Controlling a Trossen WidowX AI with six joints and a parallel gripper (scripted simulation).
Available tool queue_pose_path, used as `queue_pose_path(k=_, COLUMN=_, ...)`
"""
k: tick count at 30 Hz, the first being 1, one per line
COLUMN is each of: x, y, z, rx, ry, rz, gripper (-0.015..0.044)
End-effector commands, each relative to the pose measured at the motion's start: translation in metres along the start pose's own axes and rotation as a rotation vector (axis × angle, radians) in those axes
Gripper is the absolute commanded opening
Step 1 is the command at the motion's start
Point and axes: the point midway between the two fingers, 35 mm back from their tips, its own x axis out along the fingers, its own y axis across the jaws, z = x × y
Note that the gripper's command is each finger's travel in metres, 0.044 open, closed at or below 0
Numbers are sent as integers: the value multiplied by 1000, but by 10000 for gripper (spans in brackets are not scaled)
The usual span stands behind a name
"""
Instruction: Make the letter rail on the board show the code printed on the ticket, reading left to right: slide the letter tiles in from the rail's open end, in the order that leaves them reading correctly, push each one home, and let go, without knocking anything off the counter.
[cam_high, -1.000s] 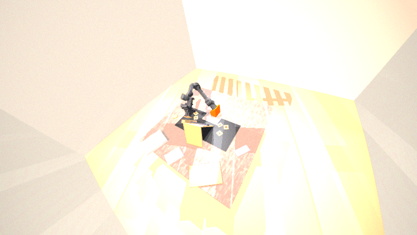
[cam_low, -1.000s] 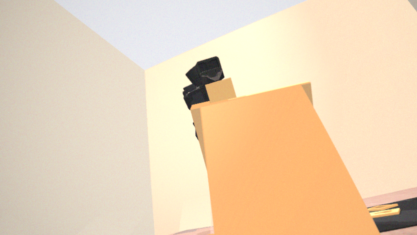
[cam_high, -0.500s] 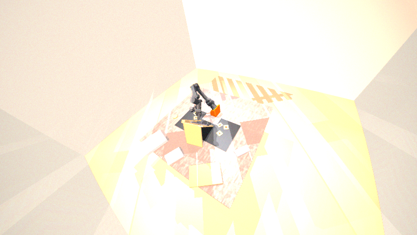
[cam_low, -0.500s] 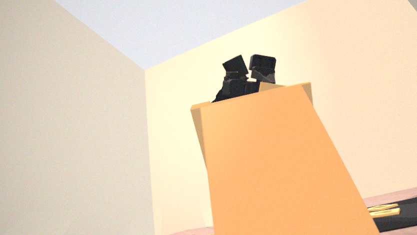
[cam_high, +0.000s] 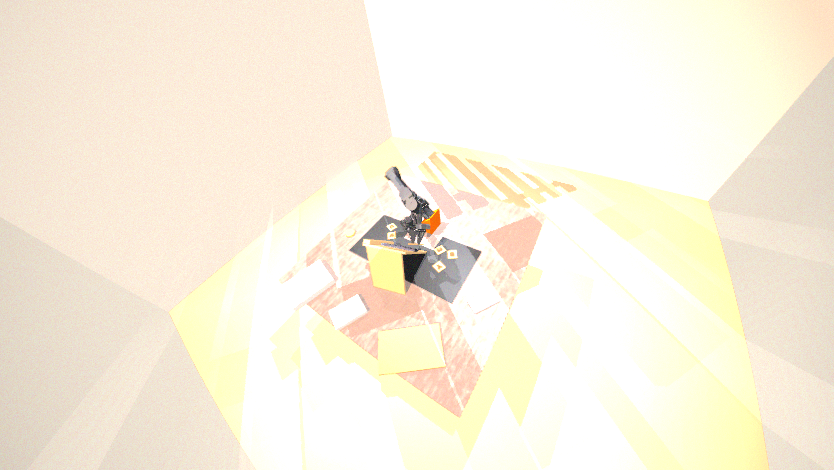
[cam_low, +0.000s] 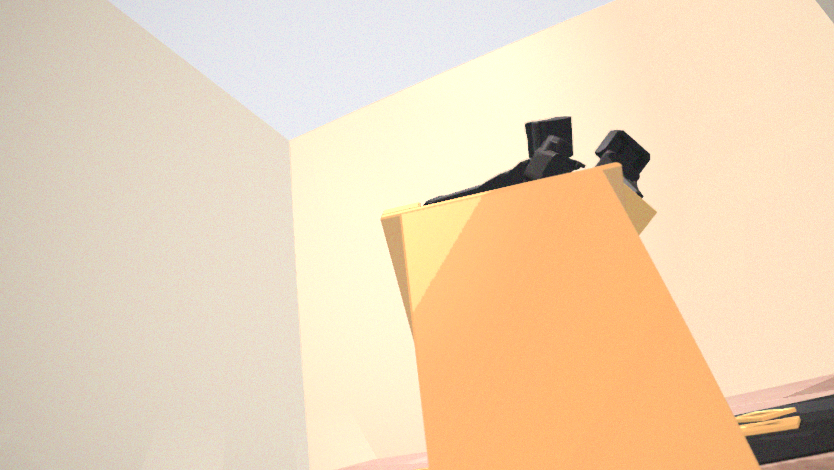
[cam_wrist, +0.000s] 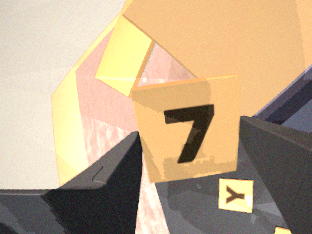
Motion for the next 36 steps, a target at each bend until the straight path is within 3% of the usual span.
queue_pose_path(k=1, x=3, y=3, z=-24, rx=-126, ry=-2, rz=-29, gripper=0)
queue_pose_path(k=21, x=-2, y=6, z=-117, rx=-699, ry=-67, rz=-119, gripper=0)
queue_pose_path(k=29, x=-1, y=6, z=-119, rx=-720, ry=-70, rz=-122, gripper=0)
queue_pose_path(k=36, x=34, y=3, z=-115, rx=-719, ry=-70, rz=-122, gripper=0)
